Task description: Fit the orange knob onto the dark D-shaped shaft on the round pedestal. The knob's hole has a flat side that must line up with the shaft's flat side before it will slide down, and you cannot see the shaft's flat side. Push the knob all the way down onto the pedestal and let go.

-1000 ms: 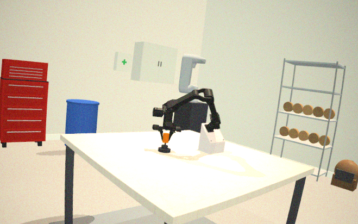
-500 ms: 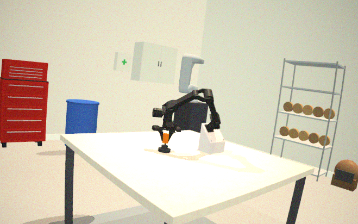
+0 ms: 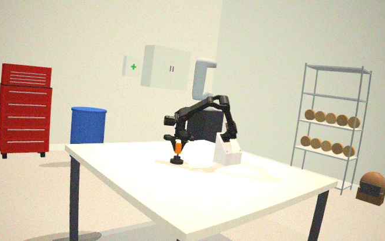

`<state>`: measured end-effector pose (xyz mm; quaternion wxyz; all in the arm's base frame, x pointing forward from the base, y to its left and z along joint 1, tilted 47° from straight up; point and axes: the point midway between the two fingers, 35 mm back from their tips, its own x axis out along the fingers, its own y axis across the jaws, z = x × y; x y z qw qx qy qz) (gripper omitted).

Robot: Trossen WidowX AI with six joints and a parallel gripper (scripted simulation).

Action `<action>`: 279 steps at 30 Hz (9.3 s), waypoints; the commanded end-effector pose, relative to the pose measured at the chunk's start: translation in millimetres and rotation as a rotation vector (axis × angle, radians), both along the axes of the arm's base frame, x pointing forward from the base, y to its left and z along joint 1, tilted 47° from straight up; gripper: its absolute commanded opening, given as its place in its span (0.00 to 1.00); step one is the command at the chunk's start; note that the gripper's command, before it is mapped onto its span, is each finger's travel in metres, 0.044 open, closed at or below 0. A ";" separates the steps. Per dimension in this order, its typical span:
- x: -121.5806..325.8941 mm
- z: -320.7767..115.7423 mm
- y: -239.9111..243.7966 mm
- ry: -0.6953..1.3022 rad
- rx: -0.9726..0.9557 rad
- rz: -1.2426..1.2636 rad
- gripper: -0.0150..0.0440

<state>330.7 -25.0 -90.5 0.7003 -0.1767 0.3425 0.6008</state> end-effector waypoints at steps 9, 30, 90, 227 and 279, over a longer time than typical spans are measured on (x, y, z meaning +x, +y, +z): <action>0.6 -1.2 0.3 -0.066 -0.004 0.063 0.25; -1.3 0.6 -0.8 -0.066 -0.004 0.063 0.25; 0.9 0.9 -0.7 -0.386 -0.023 0.371 0.25; -1.6 2.0 -0.3 0.916 0.055 -0.881 0.25; -0.9 1.1 -0.6 1.180 0.071 -1.134 0.25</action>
